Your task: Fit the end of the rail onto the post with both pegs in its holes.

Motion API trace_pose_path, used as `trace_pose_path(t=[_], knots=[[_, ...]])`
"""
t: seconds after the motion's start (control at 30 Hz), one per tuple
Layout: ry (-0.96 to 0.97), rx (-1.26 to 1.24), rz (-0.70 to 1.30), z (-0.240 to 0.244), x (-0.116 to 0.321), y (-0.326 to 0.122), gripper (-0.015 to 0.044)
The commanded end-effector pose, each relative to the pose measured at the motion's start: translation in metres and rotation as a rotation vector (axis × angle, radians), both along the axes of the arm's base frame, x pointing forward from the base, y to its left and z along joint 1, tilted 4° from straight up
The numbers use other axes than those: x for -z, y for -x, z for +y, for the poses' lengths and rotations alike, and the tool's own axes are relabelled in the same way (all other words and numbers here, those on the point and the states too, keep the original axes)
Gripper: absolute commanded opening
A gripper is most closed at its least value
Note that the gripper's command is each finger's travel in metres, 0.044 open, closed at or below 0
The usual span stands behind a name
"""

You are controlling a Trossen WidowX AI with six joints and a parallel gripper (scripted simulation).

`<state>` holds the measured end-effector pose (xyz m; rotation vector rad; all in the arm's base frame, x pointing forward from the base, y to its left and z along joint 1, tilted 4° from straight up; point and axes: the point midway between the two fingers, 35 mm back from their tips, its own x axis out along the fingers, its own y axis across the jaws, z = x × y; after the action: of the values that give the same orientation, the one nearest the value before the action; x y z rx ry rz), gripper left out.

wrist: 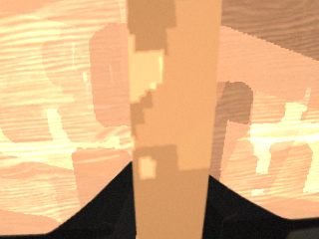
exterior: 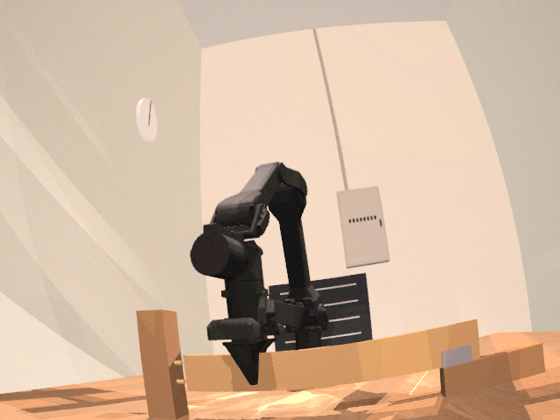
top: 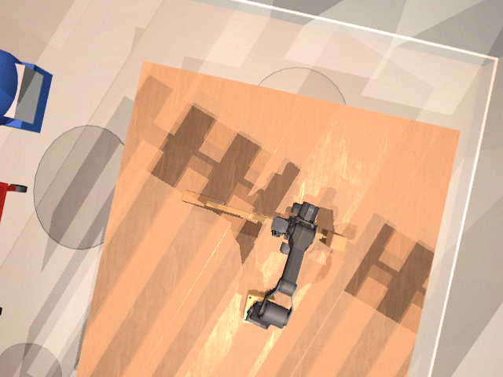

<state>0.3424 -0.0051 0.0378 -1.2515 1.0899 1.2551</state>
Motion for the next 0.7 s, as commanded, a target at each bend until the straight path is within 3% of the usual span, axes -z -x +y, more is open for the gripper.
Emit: trace_pose_path(t=[0.0,0.67], knots=[[0.001,0.001,-0.009,-0.0031,-0.0024,-0.0029,0.0000],[0.002,0.001,-0.010,-0.0092,-0.0030,-0.0034,0.0000]])
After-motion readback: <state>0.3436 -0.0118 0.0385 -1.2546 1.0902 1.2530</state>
